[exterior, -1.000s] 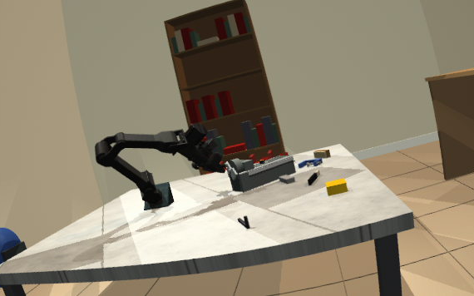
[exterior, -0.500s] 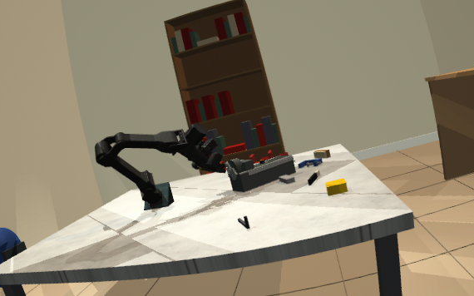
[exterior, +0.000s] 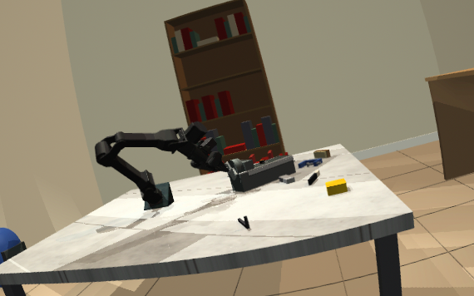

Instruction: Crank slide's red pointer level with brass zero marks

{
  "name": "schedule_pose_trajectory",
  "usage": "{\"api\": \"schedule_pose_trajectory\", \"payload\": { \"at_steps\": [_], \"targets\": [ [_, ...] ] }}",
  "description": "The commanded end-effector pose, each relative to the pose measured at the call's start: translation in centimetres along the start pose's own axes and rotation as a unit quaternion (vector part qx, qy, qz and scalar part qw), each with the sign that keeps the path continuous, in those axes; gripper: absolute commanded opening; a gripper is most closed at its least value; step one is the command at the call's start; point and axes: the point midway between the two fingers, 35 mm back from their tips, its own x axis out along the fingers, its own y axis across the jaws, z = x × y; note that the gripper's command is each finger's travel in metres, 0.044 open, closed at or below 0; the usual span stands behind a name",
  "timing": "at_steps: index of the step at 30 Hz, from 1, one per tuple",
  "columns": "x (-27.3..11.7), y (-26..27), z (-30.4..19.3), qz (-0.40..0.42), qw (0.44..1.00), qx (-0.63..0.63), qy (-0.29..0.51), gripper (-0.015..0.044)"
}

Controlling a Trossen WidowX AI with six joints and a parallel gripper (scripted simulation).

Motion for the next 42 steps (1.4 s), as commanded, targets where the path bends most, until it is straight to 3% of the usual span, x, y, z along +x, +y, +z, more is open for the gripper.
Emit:
{"api": "schedule_pose_trajectory", "payload": {
  "at_steps": [1, 19, 42],
  "targets": [
    [-1.3, -0.4, 1.6, -0.005, 1.000, 0.003, -0.007, 0.0440],
    [-6.6, -0.1, 6.8, -0.001, 1.000, 0.001, -0.006, 0.0440],
    [-1.3, 0.0, 14.2, -0.135, 0.971, 0.191, 0.048, 0.0440]
  ]
}}
